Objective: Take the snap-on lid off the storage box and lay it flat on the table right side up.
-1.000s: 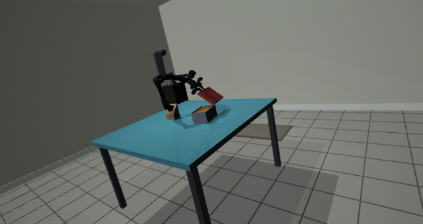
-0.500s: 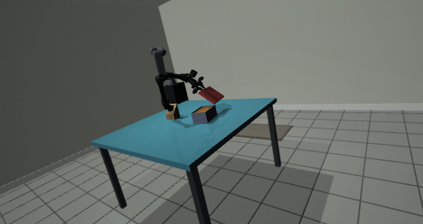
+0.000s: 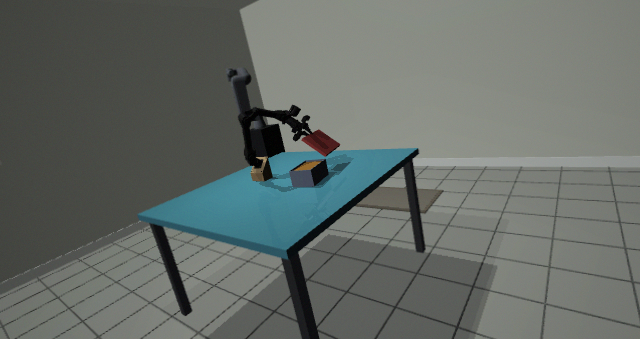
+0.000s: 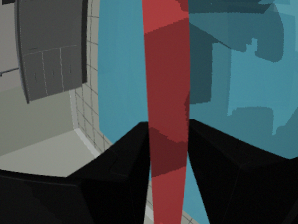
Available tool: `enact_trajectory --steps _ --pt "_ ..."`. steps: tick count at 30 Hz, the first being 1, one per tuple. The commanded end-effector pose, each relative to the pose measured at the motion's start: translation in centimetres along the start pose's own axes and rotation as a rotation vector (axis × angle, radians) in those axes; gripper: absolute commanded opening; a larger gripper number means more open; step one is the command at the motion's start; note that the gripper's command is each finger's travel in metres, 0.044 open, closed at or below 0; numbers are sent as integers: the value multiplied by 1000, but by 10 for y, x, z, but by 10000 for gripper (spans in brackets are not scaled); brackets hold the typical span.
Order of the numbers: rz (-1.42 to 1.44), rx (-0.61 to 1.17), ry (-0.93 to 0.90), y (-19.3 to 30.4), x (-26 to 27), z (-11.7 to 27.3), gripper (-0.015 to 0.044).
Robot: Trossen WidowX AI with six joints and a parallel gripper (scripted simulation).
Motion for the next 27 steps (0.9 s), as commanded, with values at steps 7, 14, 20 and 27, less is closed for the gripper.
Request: enact_trajectory --steps 7,14,20,27 --pt "-9 -1 -12 20 2 5 0" --pt "-10 0 -12 34 2 6 0" --pt "-10 1 -12 46 1 8 0" --pt "-11 1 -12 60 0 9 0"
Point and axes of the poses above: the point midway between the two fingers, 35 mm back from their tips, its own z axis back along the fingers, its own x axis across the jaws, y = z × x, the point moved 2 cm from there along z, back along the fingers, and after that the axes turned 1 degree about z, right-handed, at the moved point
